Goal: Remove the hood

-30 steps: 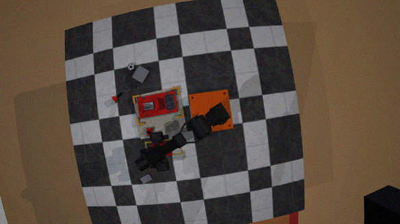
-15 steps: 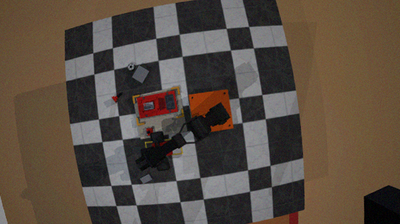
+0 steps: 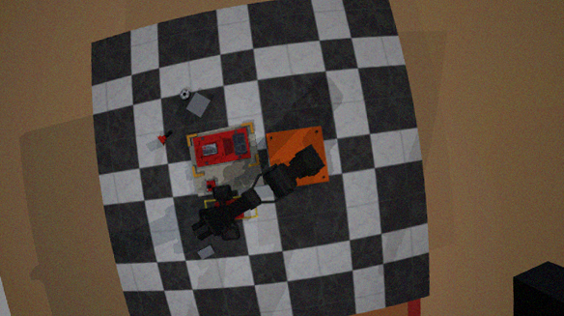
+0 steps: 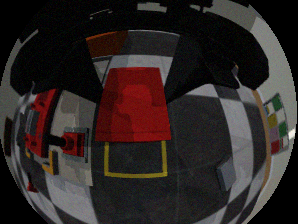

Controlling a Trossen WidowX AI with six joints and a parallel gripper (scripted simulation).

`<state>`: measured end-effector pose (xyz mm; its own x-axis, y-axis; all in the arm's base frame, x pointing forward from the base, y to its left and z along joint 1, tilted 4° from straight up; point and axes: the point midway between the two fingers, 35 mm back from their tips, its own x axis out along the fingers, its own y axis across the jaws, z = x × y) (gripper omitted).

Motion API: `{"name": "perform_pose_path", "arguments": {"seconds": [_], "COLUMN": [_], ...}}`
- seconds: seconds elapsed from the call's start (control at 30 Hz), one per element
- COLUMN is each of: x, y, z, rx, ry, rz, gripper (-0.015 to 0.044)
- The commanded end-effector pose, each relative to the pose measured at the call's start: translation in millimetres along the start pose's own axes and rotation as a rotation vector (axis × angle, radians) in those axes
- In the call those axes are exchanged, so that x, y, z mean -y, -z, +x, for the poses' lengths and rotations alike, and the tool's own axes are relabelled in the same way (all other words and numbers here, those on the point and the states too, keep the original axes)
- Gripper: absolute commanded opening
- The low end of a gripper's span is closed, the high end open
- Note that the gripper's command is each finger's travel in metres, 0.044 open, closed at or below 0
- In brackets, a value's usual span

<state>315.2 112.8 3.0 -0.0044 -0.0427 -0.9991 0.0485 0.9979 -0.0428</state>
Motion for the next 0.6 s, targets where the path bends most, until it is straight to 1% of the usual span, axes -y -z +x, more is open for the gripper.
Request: {"name": "perform_pose_path", "arguments": {"seconds": [0.0,0.57], "x": [-0.3,-0.3], "y": [0.2,0.1], "z": [1.6,10.1], "rx": [0.0,0.0], "ry": [-0.003,-0.003], "rz": [-0.004,-0.004], "gripper": [0.0,0.0]}}
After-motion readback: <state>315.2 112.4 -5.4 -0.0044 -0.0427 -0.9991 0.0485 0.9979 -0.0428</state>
